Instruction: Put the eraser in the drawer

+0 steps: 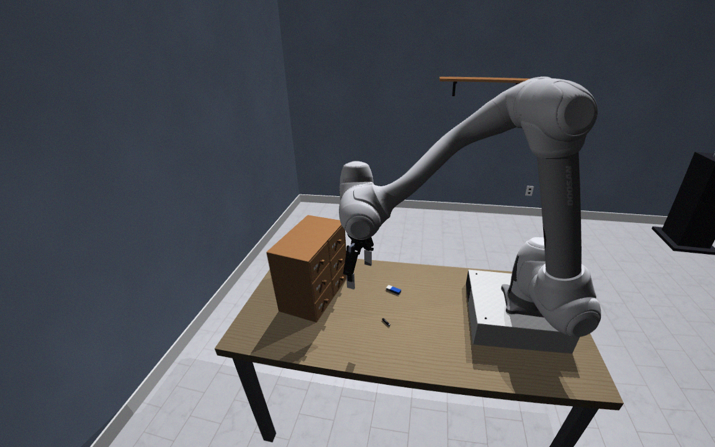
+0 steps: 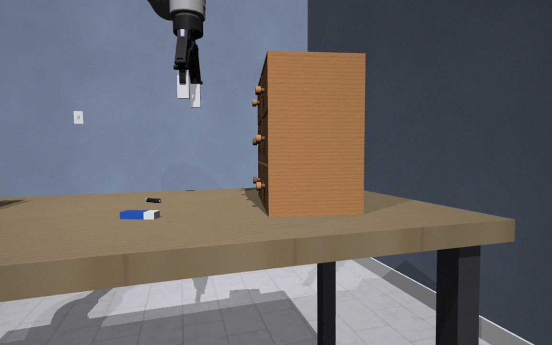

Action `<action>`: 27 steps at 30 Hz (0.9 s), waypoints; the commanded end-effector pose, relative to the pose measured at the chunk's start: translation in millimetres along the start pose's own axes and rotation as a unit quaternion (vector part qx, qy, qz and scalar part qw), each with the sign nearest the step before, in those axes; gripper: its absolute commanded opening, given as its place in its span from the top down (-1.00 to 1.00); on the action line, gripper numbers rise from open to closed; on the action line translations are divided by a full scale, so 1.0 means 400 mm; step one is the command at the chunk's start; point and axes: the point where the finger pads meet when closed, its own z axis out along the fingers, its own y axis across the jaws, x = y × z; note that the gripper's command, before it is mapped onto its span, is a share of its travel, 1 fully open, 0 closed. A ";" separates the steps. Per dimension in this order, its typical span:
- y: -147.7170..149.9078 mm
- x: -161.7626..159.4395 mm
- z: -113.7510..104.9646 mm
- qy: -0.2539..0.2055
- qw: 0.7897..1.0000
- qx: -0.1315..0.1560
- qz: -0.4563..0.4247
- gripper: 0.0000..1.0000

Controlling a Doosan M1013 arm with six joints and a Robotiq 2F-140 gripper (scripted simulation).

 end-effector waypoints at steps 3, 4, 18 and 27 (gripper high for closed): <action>-0.005 0.007 -0.001 0.000 0.997 0.000 0.080 -1.00; -0.005 0.007 -0.001 0.000 0.997 0.000 0.080 -1.00; -0.038 0.061 -0.002 0.005 0.896 -0.006 0.444 -1.00; -0.059 0.095 -0.002 0.013 0.781 -0.010 0.625 -1.00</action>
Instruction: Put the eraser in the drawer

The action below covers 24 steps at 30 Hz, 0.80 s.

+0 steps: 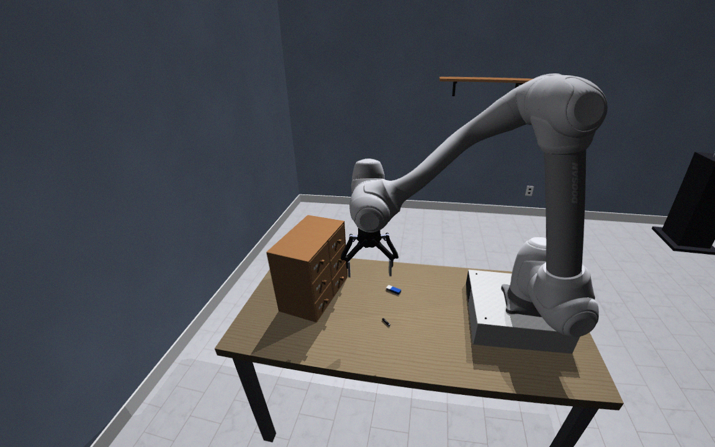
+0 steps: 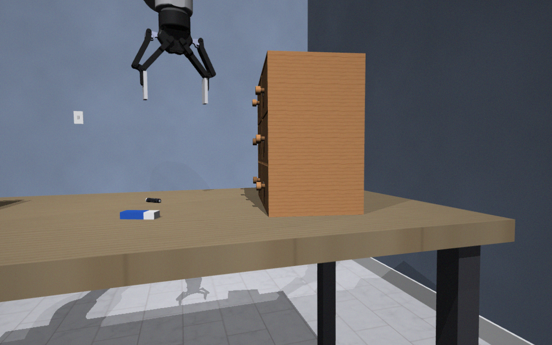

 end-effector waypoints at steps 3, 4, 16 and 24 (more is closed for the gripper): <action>-0.037 -0.003 0.000 -0.004 0.982 -0.004 0.189 -1.00; -0.042 -0.004 0.000 -0.003 0.977 -0.004 0.213 -1.00; -0.075 -0.007 0.001 0.008 0.875 -0.006 0.484 -1.00; -0.080 -0.007 0.001 0.010 0.762 -0.006 0.647 -1.00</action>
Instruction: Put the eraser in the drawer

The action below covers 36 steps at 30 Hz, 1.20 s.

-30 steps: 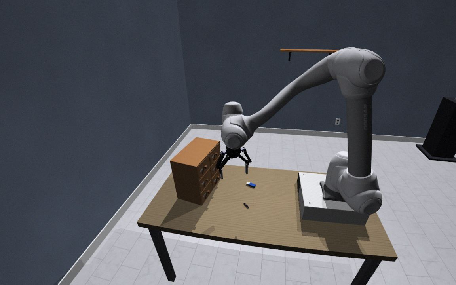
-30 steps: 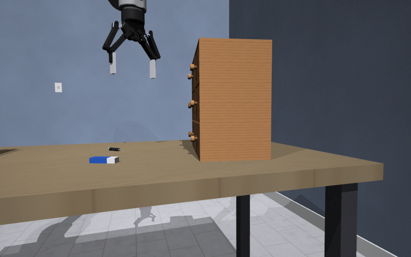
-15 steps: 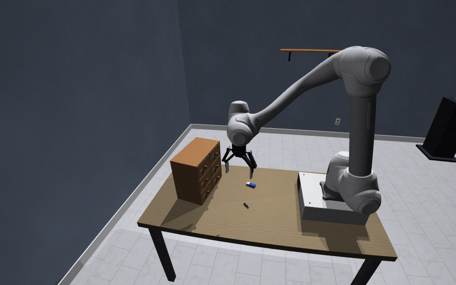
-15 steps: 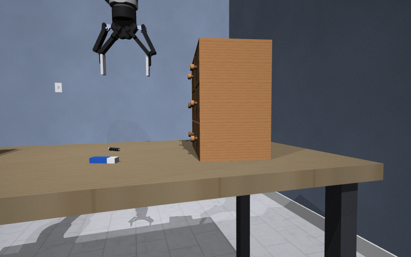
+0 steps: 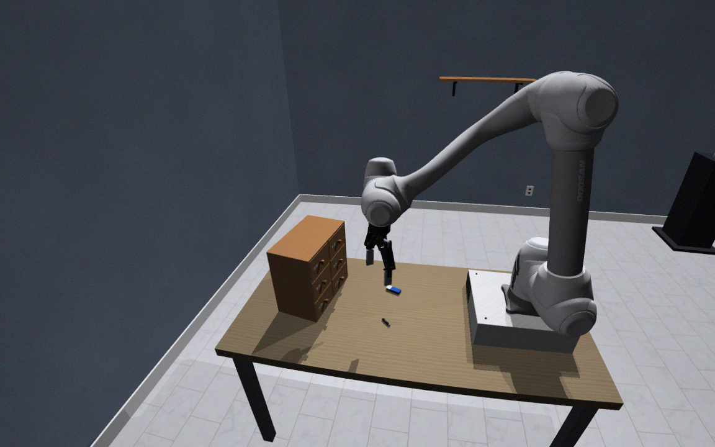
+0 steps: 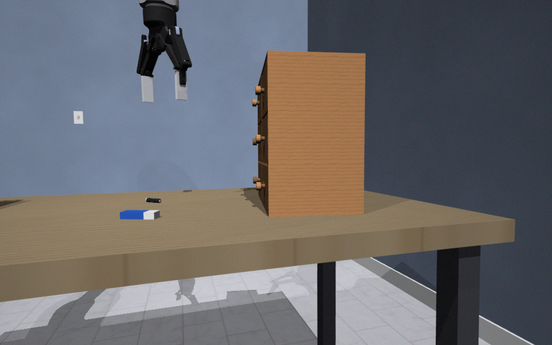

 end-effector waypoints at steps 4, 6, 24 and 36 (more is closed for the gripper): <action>-0.001 -0.002 0.000 -0.005 0.987 -0.016 0.162 -1.00; -0.001 -0.002 0.000 -0.006 0.968 -0.023 0.252 -1.00; 0.042 0.034 0.053 0.108 0.917 -0.092 0.372 -1.00; 0.097 0.079 0.121 0.259 0.886 -0.154 0.351 -1.00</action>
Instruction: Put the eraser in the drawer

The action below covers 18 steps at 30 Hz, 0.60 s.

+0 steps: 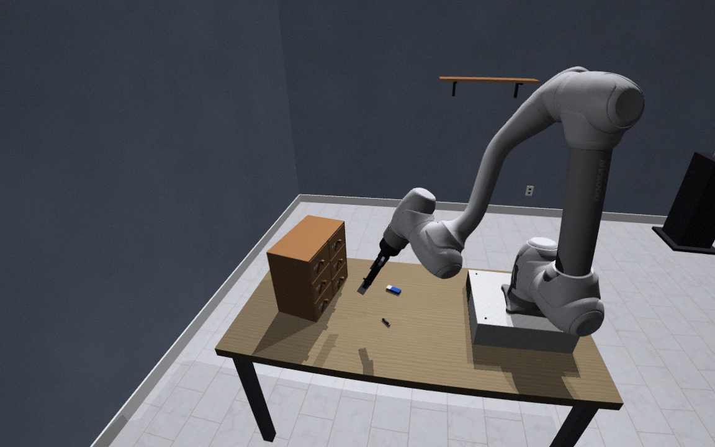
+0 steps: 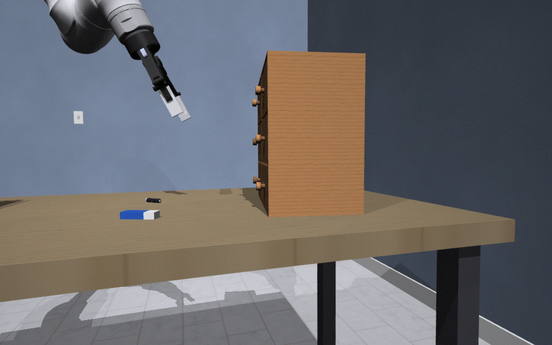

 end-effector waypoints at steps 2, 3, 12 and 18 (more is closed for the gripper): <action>0.013 0.012 0.030 0.061 0.998 -0.021 0.005 -1.00; 0.013 0.014 0.034 0.070 0.997 -0.022 0.005 -1.00; 0.016 0.026 0.074 0.139 0.990 -0.022 0.004 -1.00; 0.016 0.033 0.096 0.180 0.983 -0.022 0.003 -1.00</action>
